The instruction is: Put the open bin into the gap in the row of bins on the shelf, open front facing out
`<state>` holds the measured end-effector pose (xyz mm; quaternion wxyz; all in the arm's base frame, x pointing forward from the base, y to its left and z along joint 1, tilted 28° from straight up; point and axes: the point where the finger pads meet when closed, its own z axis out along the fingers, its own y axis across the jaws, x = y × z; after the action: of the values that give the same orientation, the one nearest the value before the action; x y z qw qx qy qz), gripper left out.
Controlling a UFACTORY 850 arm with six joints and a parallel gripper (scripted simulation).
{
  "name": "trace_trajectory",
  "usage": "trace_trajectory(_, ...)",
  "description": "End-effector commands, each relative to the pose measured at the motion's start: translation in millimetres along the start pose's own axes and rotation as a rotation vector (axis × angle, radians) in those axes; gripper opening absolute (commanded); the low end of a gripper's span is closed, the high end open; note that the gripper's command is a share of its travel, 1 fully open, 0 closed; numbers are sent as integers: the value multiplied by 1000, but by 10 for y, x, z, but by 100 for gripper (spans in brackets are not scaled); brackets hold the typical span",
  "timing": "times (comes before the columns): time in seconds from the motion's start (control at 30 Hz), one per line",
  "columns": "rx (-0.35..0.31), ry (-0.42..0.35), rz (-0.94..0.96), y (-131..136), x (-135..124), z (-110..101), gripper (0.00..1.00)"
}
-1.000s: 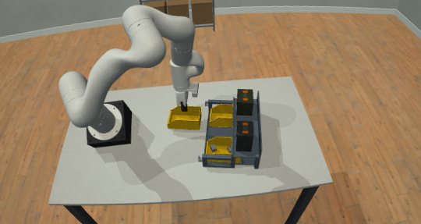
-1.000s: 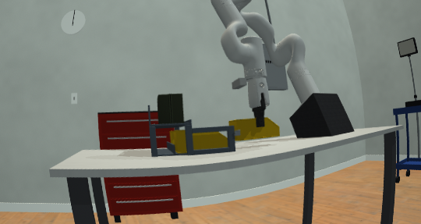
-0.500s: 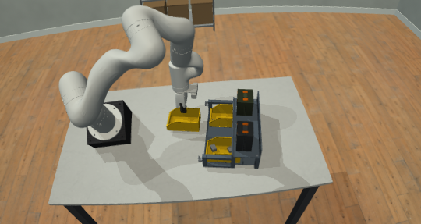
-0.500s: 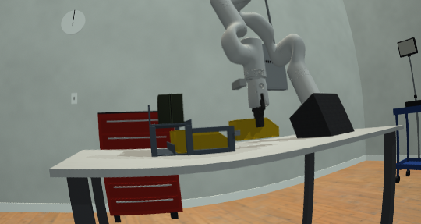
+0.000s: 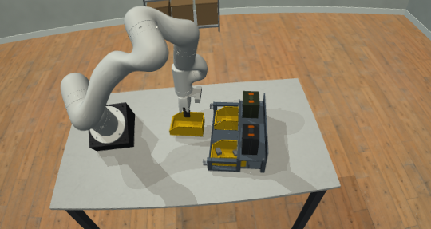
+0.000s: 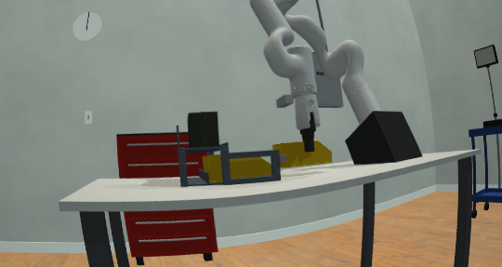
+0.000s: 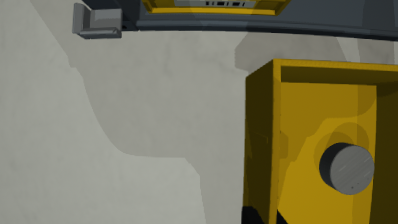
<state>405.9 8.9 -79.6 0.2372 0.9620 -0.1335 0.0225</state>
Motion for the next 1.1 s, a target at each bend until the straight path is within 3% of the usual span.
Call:
trace_trajectory(0.0,1,1,0,53,-8,-2,0)
trace_trajectory(0.5,1,1,0,140,-30,2,0)
trace_trajectory(0.67,1,1,0,356,-87,13,0)
trace_trajectory(1.07,1,1,0,356,-87,13,0)
